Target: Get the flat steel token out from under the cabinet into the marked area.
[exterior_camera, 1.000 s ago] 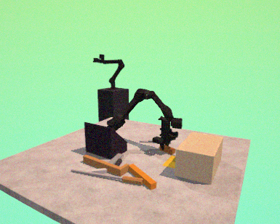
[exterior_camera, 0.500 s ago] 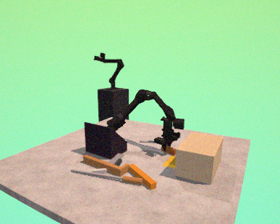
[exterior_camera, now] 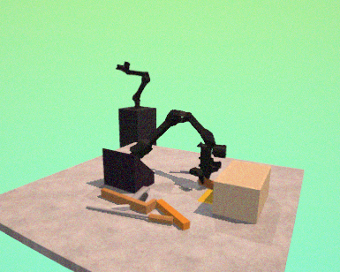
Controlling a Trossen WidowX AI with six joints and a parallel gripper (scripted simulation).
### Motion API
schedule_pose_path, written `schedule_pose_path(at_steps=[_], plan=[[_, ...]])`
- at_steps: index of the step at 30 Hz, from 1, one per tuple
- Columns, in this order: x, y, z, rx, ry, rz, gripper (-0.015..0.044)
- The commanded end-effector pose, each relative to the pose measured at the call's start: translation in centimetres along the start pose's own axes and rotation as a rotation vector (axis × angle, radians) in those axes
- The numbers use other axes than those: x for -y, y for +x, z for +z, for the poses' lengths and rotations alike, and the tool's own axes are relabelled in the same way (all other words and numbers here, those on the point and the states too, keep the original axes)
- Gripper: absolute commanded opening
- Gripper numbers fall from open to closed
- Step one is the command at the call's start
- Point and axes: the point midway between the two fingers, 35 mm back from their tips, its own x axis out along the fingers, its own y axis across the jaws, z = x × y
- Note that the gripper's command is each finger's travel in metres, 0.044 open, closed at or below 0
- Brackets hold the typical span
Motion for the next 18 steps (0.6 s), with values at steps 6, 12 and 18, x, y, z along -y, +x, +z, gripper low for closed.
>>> schedule_pose_path(at_steps=[6, 12, 18], plan=[[0.1, 0.0, 1.2, 0.002, -0.001, 0.0, 0.0], [0.2, 0.0, 1.7, 0.003, -0.001, 0.0, 0.0], [0.6, 0.1, 1.7, 0.003, -0.001, 0.0, 0.0]])
